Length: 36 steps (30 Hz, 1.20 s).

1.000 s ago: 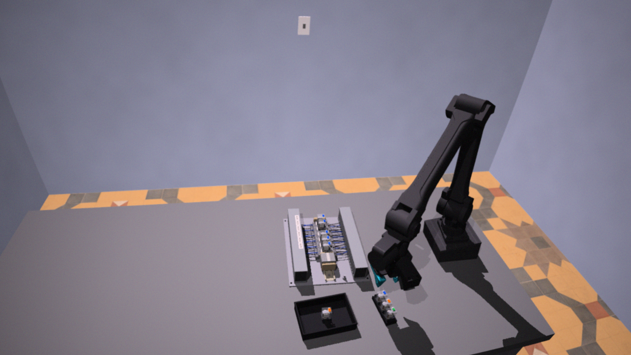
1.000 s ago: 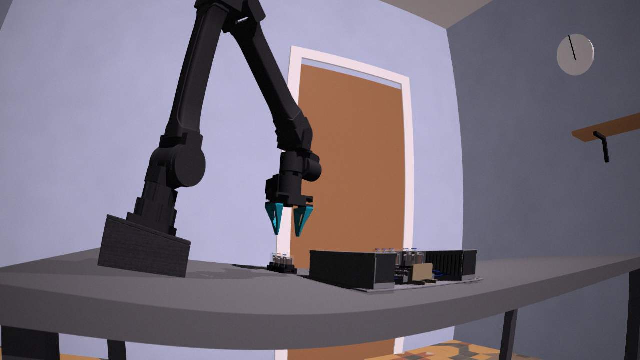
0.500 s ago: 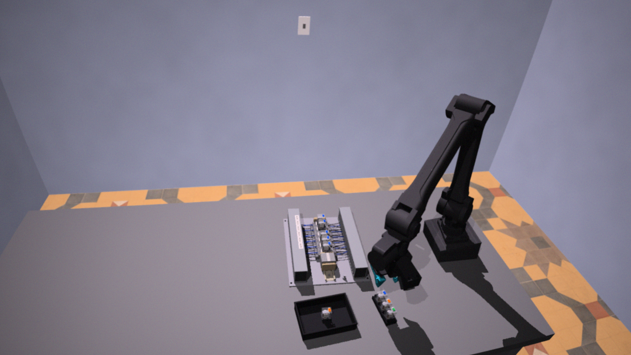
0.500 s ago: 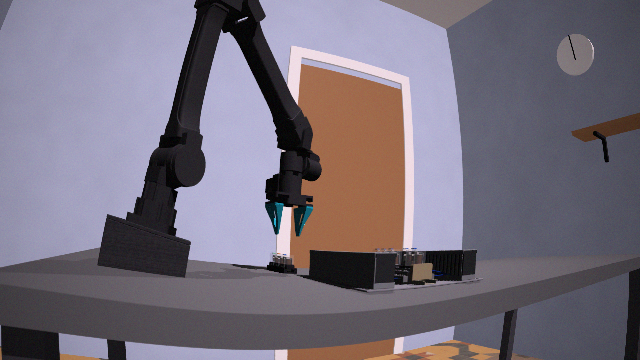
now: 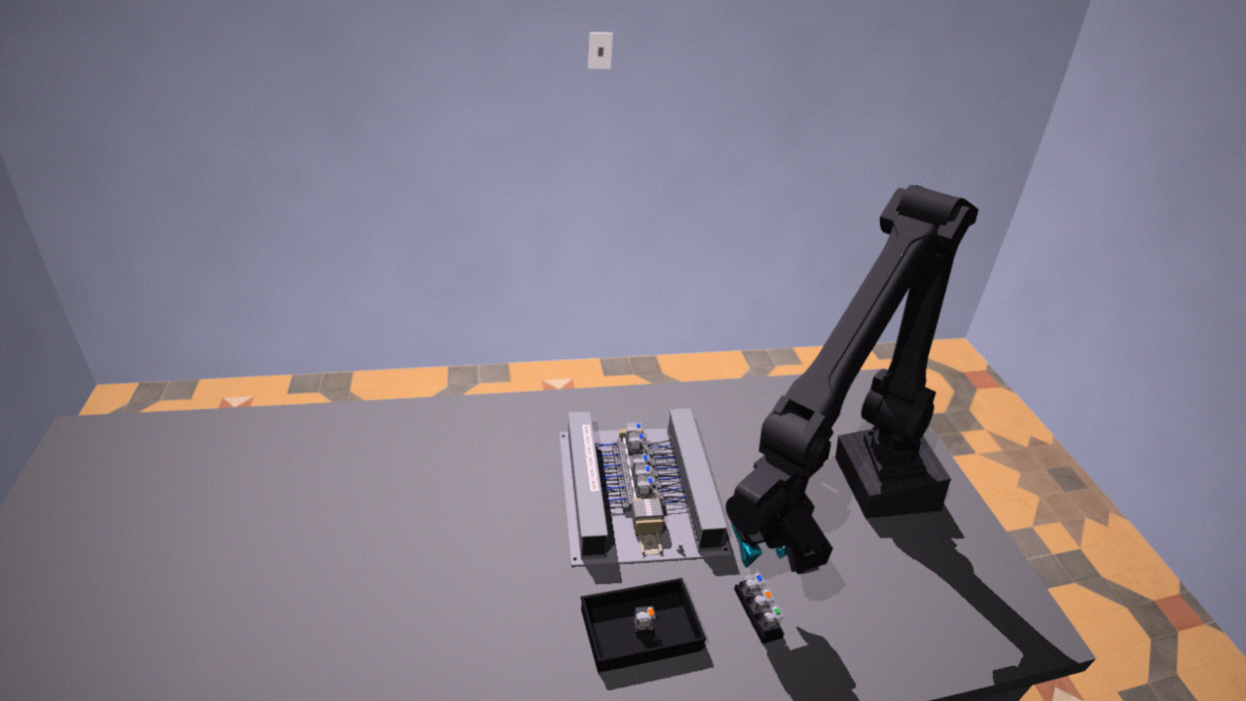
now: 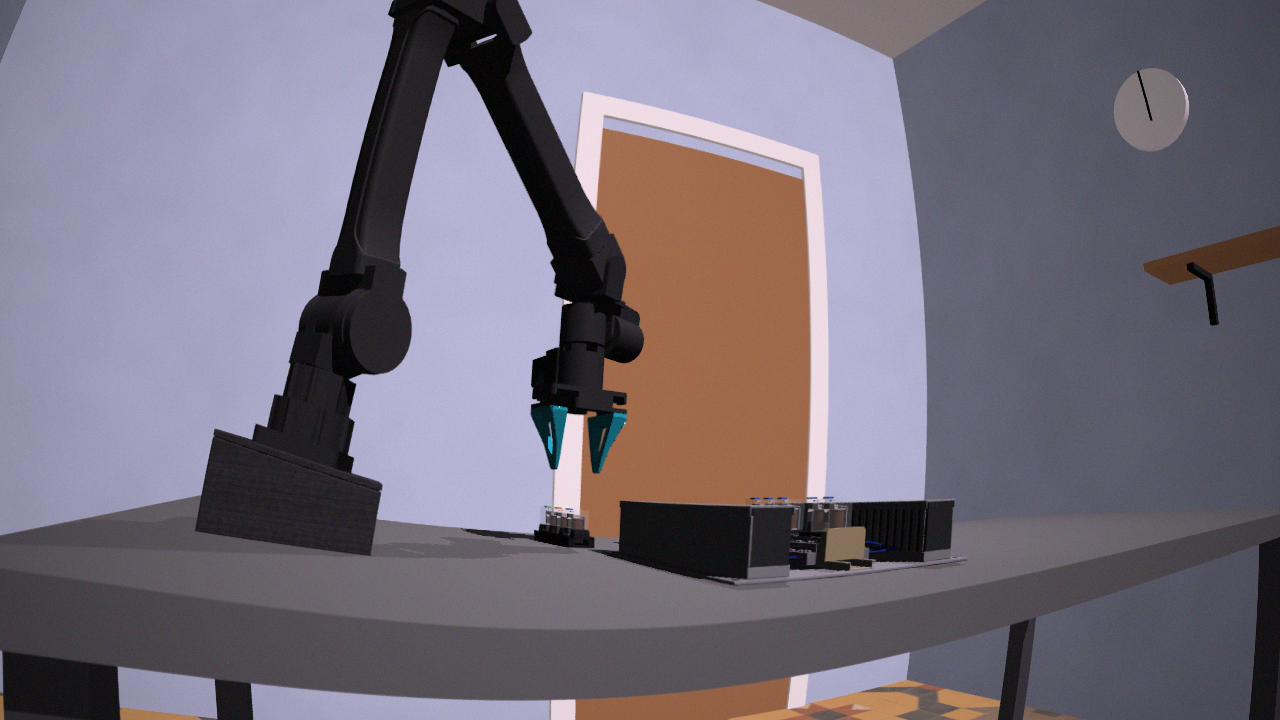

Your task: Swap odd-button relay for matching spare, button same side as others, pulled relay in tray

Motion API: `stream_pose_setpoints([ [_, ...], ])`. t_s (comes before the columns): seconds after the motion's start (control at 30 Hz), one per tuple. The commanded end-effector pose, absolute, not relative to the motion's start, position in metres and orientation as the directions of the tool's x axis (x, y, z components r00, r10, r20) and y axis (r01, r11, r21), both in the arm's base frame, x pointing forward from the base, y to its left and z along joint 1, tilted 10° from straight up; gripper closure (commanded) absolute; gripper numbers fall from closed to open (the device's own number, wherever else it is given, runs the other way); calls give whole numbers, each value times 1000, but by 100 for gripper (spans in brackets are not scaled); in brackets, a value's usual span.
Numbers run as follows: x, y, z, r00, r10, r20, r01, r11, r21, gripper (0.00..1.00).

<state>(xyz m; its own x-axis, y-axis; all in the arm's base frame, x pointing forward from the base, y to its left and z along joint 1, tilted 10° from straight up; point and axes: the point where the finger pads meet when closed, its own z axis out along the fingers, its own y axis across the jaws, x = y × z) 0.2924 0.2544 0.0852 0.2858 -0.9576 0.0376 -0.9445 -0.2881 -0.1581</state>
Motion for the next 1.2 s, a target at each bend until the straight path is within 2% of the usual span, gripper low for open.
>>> stream_pose_setpoints([
  [0.0, 303, 275, 110, 291, -957, 4, -935, -285, -209, 41],
  [1.17, 299, 269, 102, 290, -957, 17, -940, -288, -185, 41],
])
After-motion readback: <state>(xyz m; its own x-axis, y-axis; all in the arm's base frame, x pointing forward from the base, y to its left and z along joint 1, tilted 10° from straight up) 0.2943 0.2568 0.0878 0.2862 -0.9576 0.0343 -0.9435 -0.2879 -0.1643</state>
